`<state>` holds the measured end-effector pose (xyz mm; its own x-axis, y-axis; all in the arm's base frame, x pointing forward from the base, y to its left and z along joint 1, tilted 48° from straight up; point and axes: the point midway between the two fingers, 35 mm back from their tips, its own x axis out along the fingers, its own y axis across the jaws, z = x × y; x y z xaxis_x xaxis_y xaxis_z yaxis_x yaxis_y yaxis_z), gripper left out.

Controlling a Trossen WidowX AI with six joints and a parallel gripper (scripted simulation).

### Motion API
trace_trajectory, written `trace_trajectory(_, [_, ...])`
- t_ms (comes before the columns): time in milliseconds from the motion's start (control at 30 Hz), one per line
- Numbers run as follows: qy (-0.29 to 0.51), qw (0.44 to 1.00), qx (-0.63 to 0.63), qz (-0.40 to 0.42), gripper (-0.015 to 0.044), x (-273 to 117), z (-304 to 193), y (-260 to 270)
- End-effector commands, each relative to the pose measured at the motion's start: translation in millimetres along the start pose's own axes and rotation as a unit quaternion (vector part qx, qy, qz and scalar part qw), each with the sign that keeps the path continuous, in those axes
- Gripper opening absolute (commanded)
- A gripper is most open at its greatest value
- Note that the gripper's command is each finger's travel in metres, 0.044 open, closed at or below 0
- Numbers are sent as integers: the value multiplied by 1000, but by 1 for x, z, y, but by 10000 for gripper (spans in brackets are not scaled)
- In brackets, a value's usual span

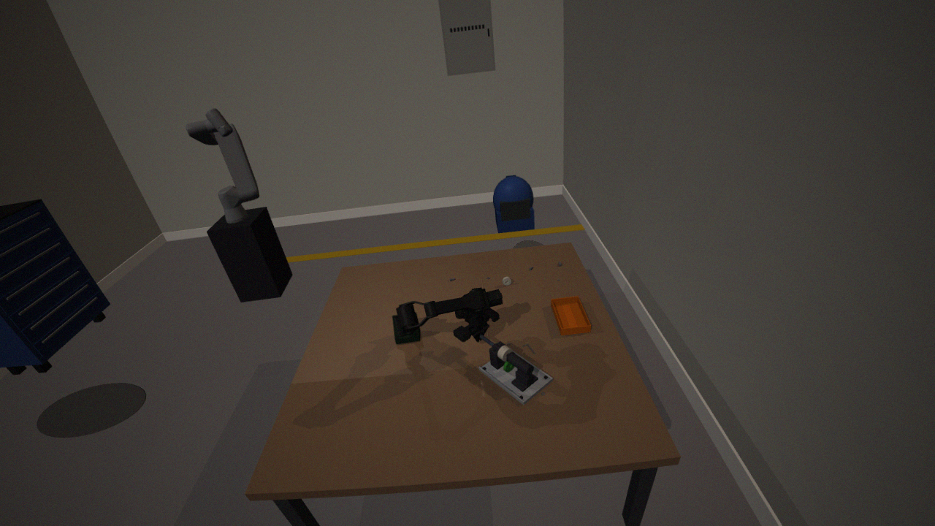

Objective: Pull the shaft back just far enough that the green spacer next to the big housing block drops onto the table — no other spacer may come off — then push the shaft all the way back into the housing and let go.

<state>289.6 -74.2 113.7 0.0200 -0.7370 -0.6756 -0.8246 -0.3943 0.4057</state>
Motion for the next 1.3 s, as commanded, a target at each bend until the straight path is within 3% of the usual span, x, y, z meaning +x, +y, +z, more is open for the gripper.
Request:
trace_trajectory(0, [0, 1000, 3, 0, 0, 0, -2, 0])
trace_trajectory(1267, [1, 1000, 3, 0, 0, 0, -14, 0])
